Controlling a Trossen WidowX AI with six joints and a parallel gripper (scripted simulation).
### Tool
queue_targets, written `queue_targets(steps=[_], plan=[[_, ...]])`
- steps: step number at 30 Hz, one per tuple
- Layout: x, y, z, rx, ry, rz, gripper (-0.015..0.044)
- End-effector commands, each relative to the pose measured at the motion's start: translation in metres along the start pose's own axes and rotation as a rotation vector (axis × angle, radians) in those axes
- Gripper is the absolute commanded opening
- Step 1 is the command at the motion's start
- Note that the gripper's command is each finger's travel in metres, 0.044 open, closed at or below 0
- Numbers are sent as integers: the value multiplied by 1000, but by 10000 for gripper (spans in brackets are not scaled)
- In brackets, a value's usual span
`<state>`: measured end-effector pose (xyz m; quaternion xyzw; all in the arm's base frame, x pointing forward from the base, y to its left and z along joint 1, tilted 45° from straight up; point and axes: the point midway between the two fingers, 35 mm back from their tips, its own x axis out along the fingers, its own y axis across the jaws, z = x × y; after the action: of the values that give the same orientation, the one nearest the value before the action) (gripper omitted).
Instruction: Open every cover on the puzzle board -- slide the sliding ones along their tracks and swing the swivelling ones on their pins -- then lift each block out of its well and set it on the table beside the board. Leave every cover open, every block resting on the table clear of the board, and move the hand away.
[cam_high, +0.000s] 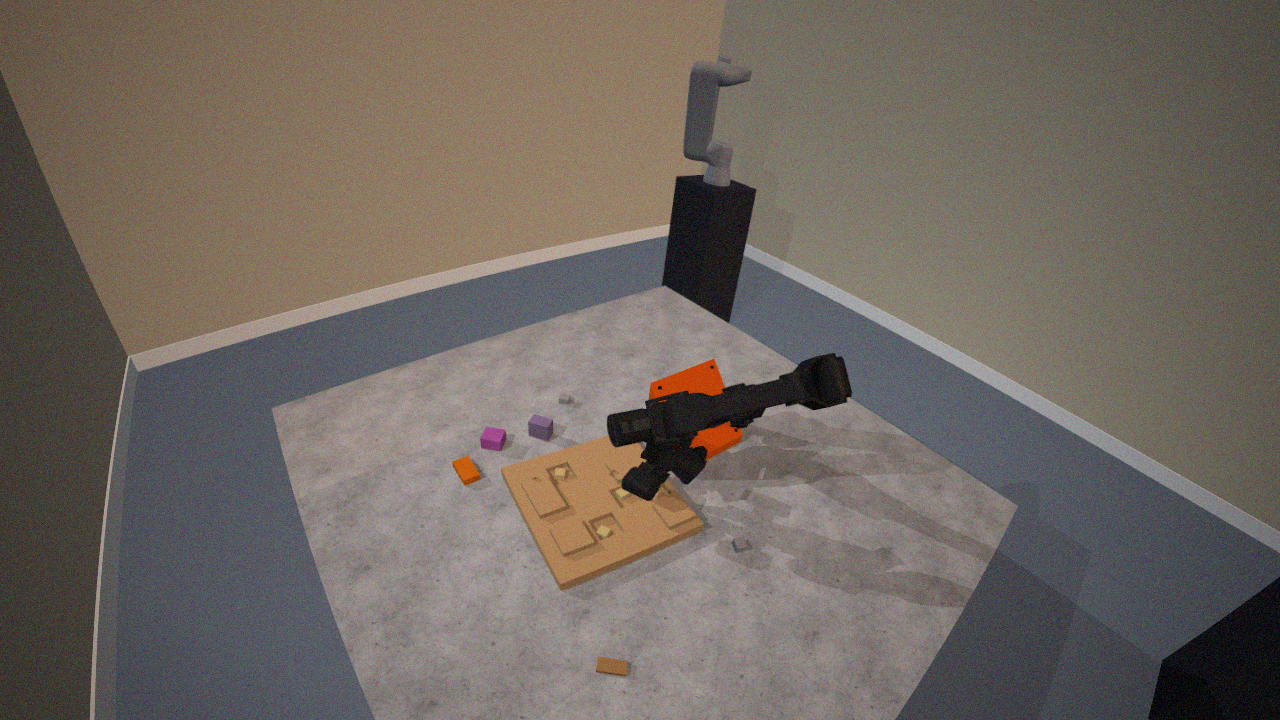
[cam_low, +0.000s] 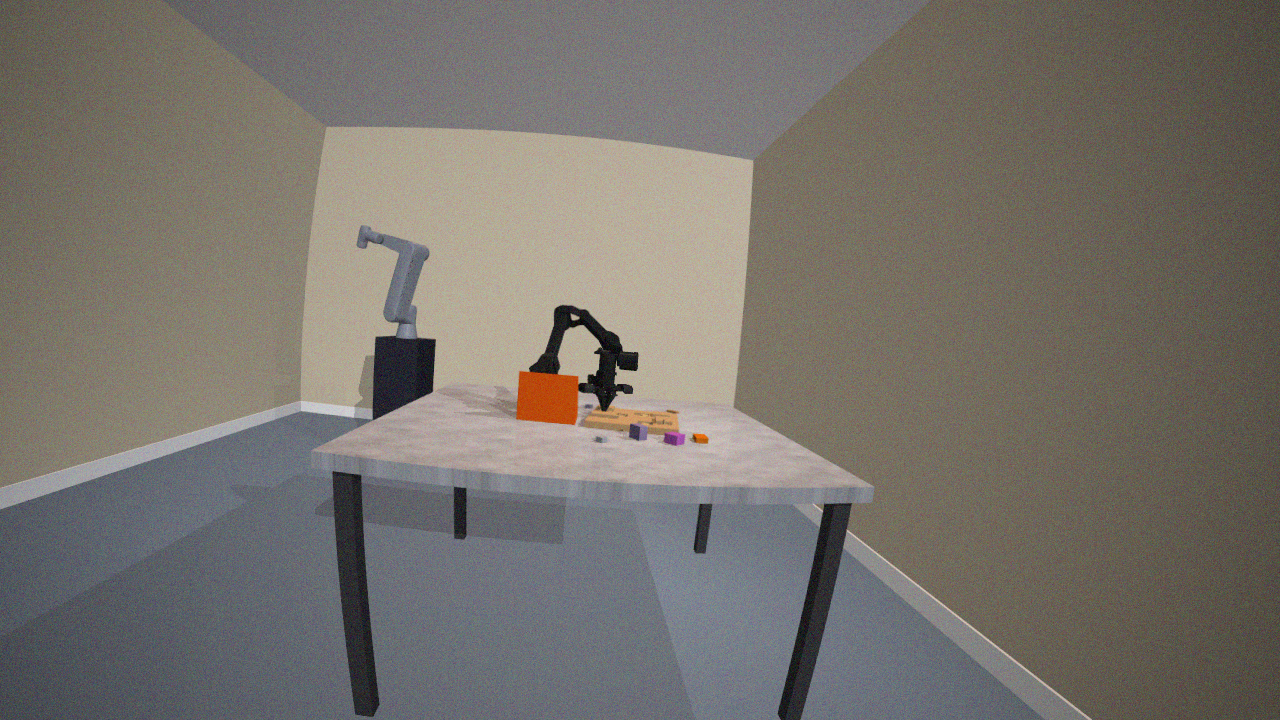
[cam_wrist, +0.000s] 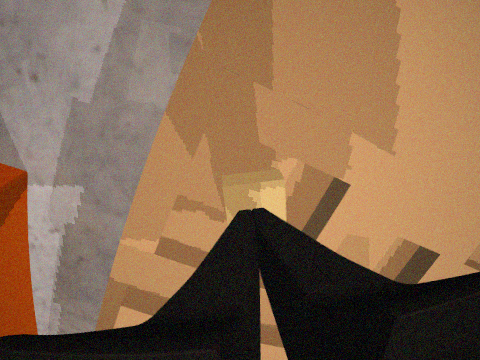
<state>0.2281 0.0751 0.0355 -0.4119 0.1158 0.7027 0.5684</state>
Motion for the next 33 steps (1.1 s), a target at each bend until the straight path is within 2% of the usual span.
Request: queue_targets(steps=[1, 21, 25, 33], plan=[[2, 2, -3, 0, -4, 4, 0], [2, 3, -3, 63, -4, 4, 0], [-1, 2, -2, 331, -3, 5, 0], [-9, 0, 0, 1119, -1, 6, 0]])
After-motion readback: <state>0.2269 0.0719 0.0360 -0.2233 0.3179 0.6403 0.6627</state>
